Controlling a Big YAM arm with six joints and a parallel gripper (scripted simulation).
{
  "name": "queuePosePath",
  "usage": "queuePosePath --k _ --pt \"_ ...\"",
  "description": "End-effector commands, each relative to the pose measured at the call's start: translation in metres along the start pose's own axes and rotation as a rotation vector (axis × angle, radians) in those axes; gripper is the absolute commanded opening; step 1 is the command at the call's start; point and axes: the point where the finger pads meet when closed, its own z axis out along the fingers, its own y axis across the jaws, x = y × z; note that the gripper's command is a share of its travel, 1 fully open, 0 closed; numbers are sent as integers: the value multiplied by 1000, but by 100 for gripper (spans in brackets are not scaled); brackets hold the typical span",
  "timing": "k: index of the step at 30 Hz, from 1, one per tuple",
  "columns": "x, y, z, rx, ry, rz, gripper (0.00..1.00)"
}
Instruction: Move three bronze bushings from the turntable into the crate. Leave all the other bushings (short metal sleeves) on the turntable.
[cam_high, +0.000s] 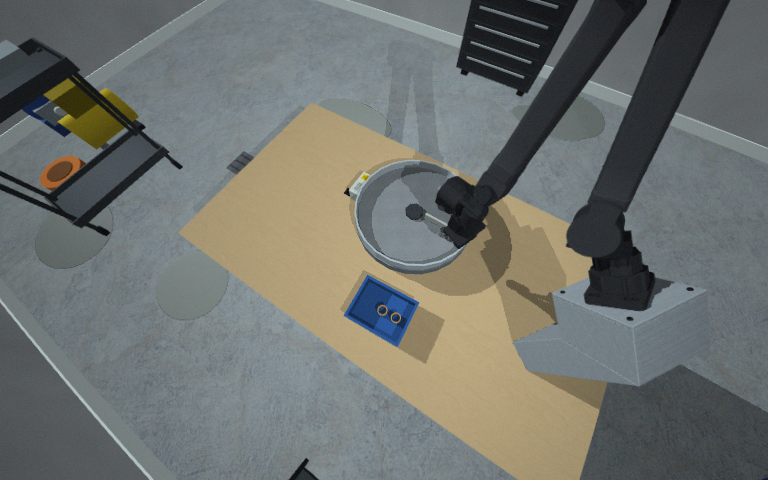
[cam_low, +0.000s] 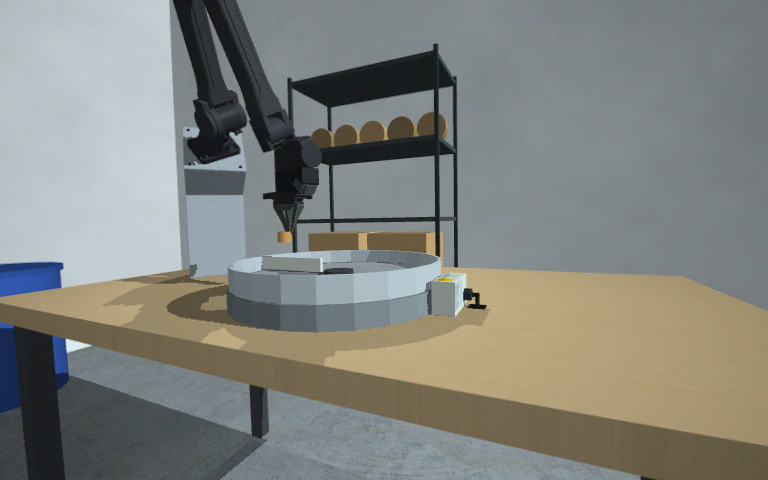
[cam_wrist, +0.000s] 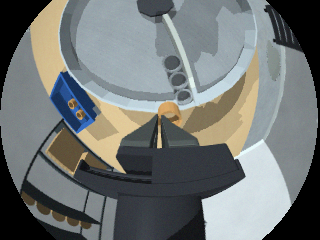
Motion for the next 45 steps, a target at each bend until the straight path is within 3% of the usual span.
queuePosePath --k 1,12,18,27,29,40,45 --pt "-6 1 -6 -6 -20 16 0" --pt "-3 17 -2 -8 -3 4 0" --pt "-3 47 -2 -7 2 -2 0" --pt "-10 141 -3 -8 -3 -4 0" --pt "-10 141 -3 -8 -3 -4 0" --pt "-20 273 -6 -13 -10 -4 0" --pt "-22 306 -7 -14 -11 -3 0"
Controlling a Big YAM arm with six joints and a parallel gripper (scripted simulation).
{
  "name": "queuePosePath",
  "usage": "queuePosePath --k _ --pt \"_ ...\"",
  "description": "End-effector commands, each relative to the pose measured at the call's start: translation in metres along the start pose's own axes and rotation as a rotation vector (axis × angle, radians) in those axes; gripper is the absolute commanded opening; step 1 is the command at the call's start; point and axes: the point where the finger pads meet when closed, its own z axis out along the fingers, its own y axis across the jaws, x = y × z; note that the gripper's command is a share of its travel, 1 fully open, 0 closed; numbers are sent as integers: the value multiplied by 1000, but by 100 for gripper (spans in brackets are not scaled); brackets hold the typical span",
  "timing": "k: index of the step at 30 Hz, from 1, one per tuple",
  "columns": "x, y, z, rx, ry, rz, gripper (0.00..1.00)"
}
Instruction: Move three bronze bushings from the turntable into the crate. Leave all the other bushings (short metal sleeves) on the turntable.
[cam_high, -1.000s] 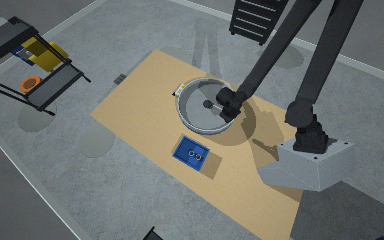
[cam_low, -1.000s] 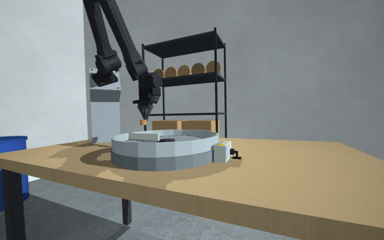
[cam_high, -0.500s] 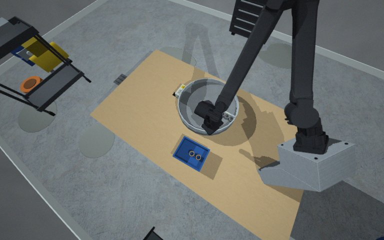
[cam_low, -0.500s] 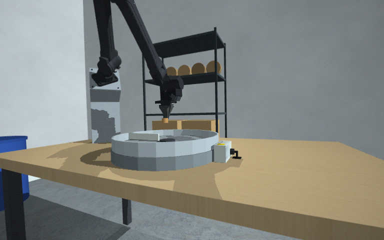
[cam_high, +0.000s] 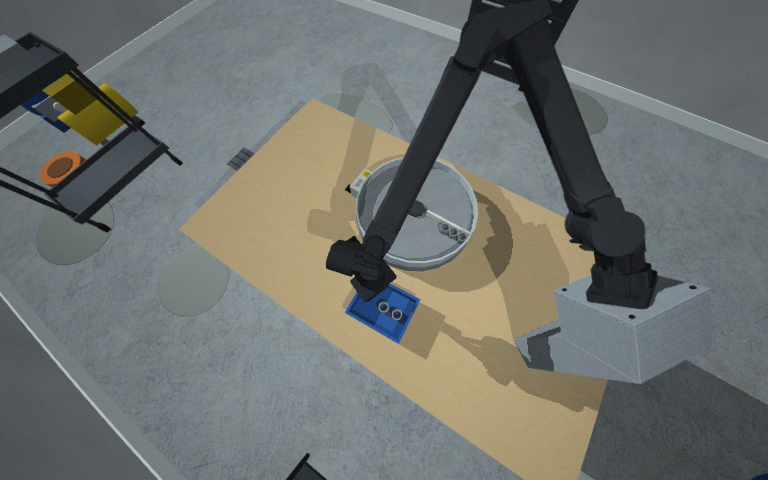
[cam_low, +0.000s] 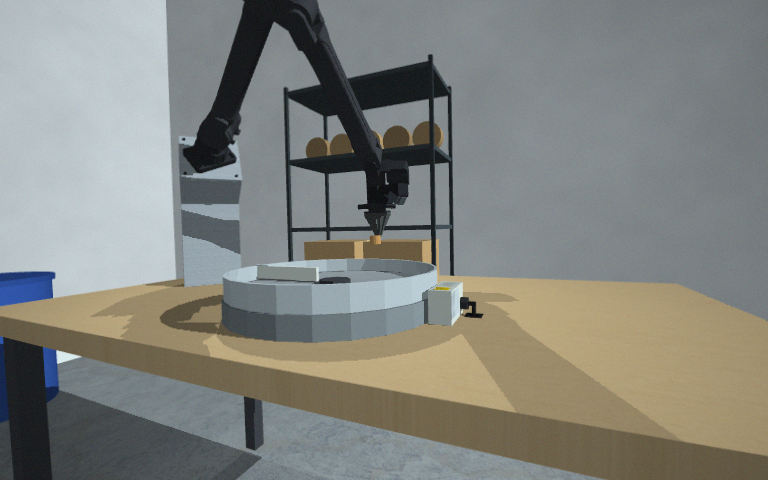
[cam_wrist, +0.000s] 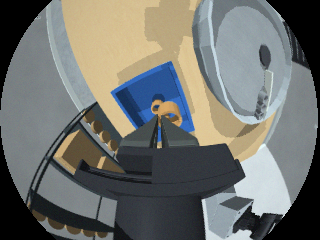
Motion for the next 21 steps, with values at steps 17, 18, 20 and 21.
queuePosePath --k 17,18,20,21 --pt "-4 53 -9 -6 4 36 0" --pt "-4 53 -9 -6 4 36 0" --pt "-5 53 -9 -9 2 41 0" --pt "-5 53 -9 -9 2 41 0"
